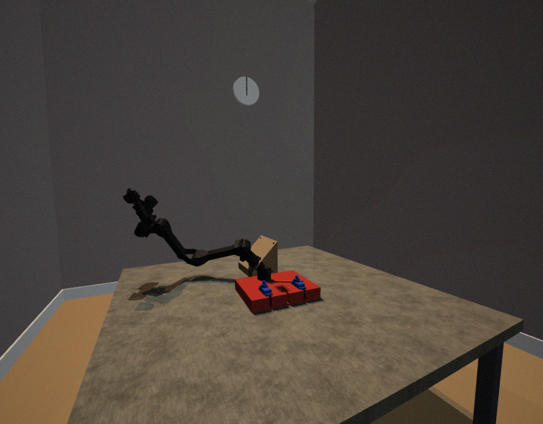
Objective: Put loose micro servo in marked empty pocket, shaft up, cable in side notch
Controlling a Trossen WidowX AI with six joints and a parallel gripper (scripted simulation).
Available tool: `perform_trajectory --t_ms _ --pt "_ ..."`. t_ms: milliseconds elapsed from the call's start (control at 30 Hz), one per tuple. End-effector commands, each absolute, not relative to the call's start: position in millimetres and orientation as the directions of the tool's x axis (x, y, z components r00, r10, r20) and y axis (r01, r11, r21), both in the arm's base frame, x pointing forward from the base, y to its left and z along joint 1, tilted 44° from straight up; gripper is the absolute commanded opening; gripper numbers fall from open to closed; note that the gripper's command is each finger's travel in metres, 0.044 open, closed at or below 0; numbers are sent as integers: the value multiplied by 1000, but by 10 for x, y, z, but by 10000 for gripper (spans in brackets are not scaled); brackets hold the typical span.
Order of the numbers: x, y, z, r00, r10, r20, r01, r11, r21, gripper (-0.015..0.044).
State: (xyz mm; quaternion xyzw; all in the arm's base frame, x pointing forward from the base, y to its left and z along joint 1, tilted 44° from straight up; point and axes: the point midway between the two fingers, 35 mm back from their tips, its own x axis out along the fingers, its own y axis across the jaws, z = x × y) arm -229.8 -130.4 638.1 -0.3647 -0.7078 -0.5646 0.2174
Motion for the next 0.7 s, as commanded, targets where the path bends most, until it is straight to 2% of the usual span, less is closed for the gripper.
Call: perform_trajectory --t_ms 0,33,433,667 --pt "-2290 -1295 6387 -637 272 721 764 100 637 426" --pt "-2273 -1276 6397 -633 275 724 769 108 631 440" --pt "-1855 -812 6583 -512 352 784 855 293 427 440" --pt "-1477 -423 6704 -395 425 814 892 391 228 440"
